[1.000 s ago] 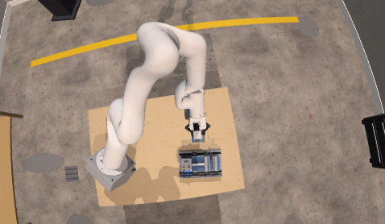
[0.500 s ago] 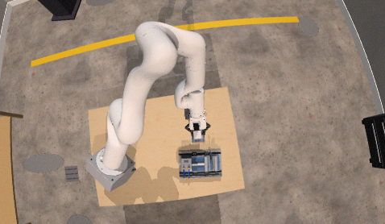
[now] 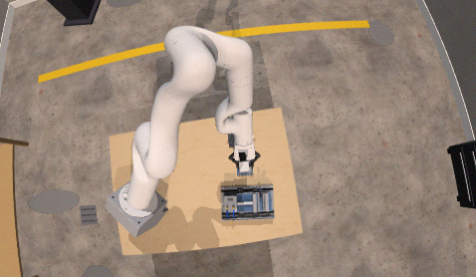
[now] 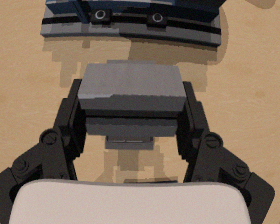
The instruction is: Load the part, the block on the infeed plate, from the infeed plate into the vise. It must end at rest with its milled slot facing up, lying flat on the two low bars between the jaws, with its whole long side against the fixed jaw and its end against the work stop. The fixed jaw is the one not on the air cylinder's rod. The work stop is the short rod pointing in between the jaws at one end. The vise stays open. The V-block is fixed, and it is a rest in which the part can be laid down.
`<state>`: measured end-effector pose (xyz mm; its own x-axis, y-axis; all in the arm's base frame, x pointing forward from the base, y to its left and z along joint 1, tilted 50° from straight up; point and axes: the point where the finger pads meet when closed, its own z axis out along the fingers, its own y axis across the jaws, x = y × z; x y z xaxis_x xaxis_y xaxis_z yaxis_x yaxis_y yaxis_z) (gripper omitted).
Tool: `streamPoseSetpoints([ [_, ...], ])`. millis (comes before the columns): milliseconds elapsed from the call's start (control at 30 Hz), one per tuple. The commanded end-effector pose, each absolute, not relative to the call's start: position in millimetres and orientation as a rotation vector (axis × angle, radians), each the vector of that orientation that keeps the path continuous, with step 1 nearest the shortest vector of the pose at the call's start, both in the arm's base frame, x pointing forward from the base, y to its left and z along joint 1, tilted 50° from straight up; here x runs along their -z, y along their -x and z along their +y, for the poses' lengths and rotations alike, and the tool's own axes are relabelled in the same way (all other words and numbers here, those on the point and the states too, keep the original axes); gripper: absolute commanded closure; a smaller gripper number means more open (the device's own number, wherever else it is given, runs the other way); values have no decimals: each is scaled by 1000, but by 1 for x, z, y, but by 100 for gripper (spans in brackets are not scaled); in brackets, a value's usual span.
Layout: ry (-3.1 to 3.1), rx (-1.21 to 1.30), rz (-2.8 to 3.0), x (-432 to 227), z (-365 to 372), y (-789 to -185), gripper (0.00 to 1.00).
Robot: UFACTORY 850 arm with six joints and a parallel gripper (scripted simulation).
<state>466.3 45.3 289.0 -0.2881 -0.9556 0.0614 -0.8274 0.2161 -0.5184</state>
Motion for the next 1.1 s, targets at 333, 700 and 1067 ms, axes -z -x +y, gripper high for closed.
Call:
streamPoseSetpoints([
  [333, 1680, 678, 2222, -294, 41, -463, 100],
  [700, 1680, 678, 2222, -296, 40, -461, 100],
  [1067, 1680, 678, 2222, -297, 39, -460, 100],
])
